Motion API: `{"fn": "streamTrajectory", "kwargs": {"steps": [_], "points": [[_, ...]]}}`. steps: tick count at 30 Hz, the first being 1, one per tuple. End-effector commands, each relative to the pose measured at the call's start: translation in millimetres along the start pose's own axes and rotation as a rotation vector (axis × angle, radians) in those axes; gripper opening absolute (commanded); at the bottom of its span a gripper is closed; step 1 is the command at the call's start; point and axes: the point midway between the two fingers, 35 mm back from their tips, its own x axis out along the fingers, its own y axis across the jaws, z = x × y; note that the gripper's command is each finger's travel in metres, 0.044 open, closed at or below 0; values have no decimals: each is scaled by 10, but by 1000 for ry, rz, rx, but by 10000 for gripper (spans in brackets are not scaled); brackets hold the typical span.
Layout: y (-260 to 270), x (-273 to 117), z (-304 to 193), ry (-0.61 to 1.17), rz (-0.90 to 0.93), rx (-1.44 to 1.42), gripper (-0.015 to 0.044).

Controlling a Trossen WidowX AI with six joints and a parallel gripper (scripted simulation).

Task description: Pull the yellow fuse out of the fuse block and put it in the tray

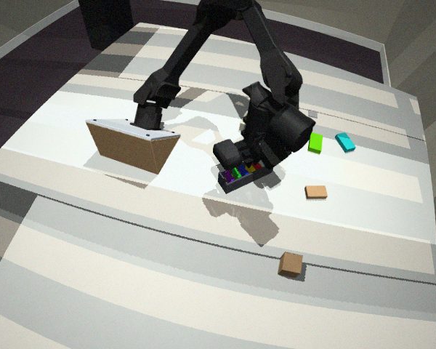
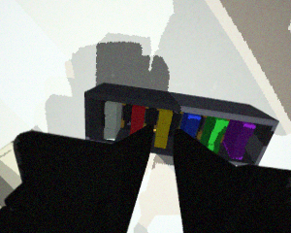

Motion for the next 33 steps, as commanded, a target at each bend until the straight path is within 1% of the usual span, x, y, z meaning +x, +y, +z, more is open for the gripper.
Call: {"fn": "streamTrajectory", "kwargs": {"steps": [1,16,27,33], "points": [[2,32,-5,3,2,4,74],[2,101,-6,3,3,4,74],[3,89,0,0,0,-1,1],[3,77,1,0,0,-1,0]]}}
